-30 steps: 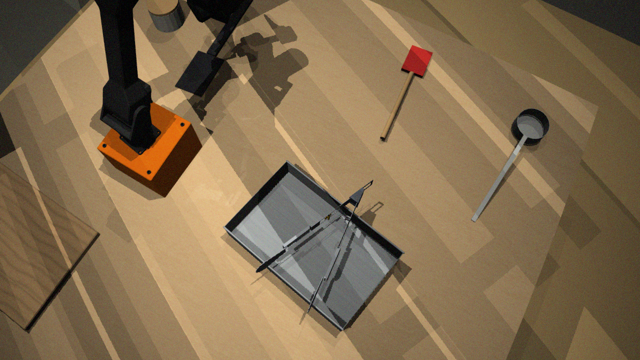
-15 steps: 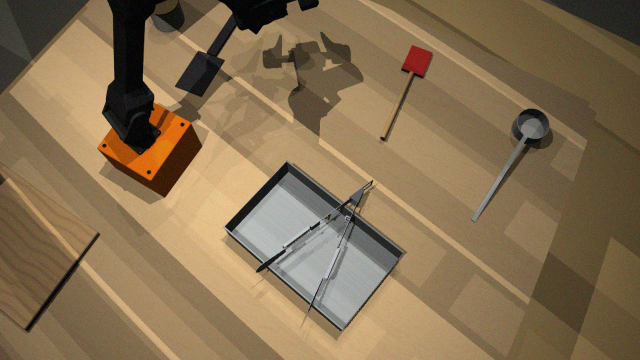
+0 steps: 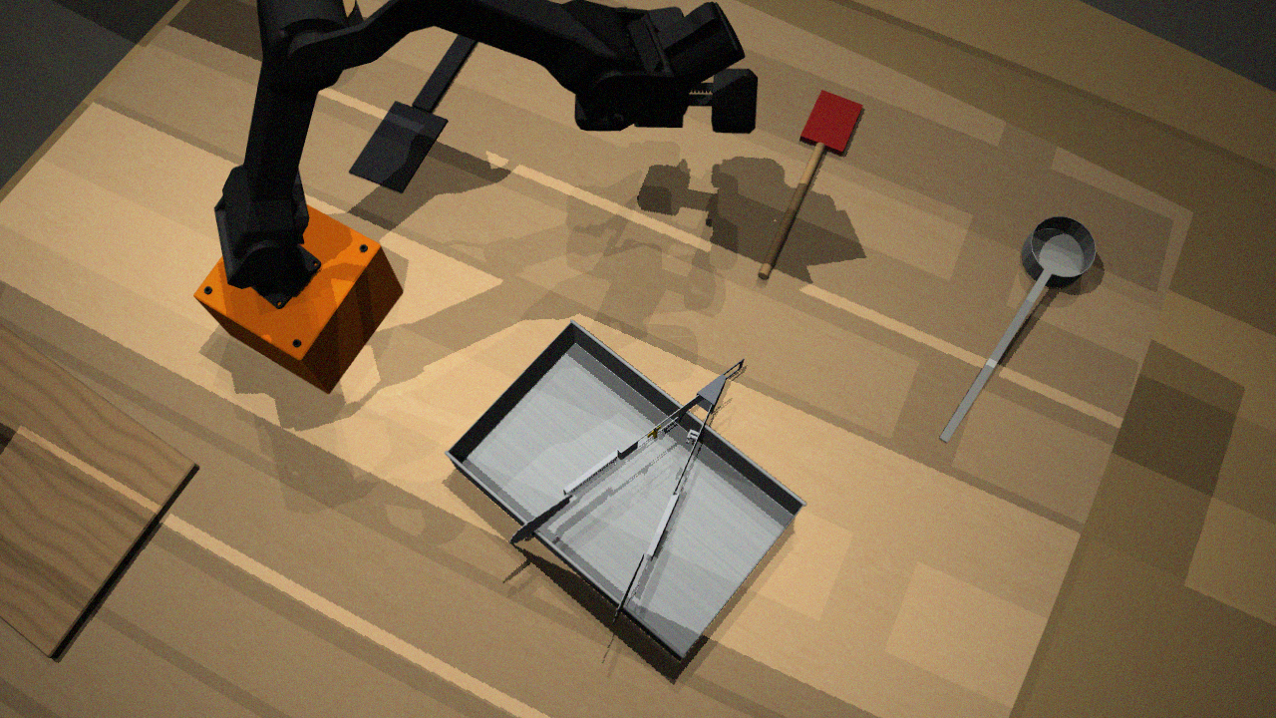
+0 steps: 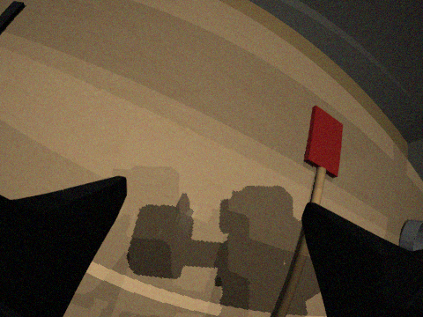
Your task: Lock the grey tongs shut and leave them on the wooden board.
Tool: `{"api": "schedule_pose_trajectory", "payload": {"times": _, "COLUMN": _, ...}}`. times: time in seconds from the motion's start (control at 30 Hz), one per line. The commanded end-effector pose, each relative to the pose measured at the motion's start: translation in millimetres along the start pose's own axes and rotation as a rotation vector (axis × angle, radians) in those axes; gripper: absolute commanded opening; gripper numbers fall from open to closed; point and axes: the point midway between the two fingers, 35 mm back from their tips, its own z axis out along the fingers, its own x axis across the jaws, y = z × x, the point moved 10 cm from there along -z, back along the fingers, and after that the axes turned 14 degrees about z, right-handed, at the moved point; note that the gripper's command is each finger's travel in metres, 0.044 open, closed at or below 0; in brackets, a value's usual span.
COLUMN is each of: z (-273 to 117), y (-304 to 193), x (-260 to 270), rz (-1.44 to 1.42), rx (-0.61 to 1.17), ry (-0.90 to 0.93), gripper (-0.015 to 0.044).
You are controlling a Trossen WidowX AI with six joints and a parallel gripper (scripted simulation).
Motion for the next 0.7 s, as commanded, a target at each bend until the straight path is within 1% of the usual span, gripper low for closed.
{"api": "schedule_pose_trajectory", "payload": {"times": 0.0, "z": -22.4, "y": -33.5, "x": -44.8, "rz": 0.091, "rx": 0.116, "ry": -0.058, "gripper": 0.0440}}
{"api": "schedule_pose_trajectory", "payload": {"times": 0.17, "z": -57.0, "y": -82.4, "x": -89.3, "rz": 0.189, "rx": 0.259, "ry": -0.107, "gripper": 0.0440}}
{"api": "schedule_pose_trajectory", "payload": {"times": 0.37, "z": -115.2, "y": -145.1, "x": -132.9, "rz": 0.335, "rx": 0.450, "ry": -0.105, "gripper": 0.0440}}
{"api": "schedule_pose_trajectory", "payload": {"times": 0.57, "z": -177.2, "y": -205.3, "x": -151.6, "rz": 0.471, "rx": 0.607, "ry": -0.062, "gripper": 0.0440}}
{"api": "schedule_pose_trajectory", "payload": {"times": 0.67, "z": -191.9, "y": -218.6, "x": -152.9, "rz": 0.500, "rx": 0.639, "ry": -0.047, "gripper": 0.0440}}
